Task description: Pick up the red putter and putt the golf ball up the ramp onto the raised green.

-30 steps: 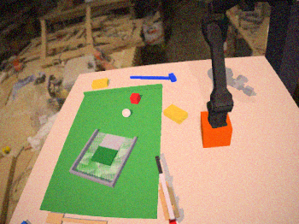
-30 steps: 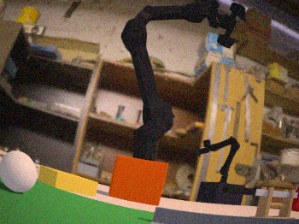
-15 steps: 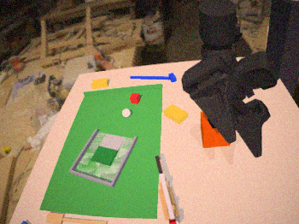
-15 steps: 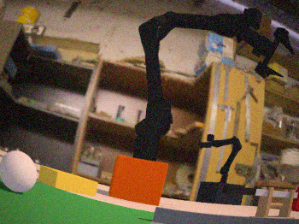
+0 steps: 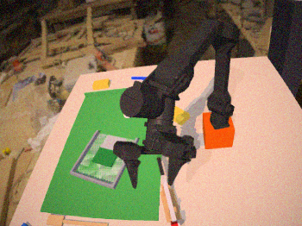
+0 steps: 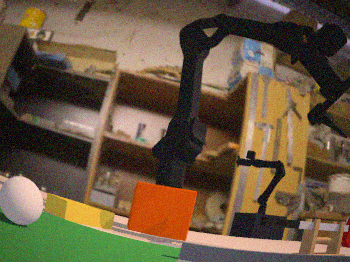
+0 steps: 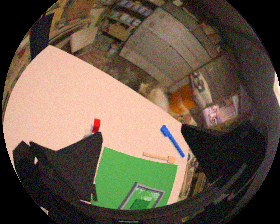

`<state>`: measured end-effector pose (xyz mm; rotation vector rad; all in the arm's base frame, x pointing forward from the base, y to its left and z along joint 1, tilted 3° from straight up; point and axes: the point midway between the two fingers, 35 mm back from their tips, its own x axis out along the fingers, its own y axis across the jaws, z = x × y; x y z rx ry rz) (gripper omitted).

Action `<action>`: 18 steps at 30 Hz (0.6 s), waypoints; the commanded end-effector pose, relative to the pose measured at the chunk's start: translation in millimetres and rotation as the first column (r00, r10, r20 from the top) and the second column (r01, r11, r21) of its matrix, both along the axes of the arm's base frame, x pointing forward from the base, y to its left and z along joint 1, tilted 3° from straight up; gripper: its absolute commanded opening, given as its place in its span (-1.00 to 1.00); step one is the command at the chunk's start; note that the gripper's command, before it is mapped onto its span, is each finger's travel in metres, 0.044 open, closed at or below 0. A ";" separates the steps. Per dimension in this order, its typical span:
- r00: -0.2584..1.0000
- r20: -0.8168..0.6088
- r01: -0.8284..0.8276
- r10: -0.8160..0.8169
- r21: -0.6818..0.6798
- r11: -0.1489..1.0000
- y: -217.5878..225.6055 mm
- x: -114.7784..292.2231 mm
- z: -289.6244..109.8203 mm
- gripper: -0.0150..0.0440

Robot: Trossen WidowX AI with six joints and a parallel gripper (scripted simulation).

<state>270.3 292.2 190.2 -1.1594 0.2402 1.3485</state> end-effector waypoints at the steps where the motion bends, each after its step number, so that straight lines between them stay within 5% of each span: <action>1: 0.991 -0.099 0.078 -0.093 -0.145 0.986 -47.6 19.0 -55.3 1.00; 12: 0.866 -0.384 0.138 -0.320 -0.432 0.891 -178.6 0.9 -166.2 1.00; 18: 0.853 -0.402 0.136 -0.332 -0.443 0.886 -186.9 -6.8 -170.9 1.00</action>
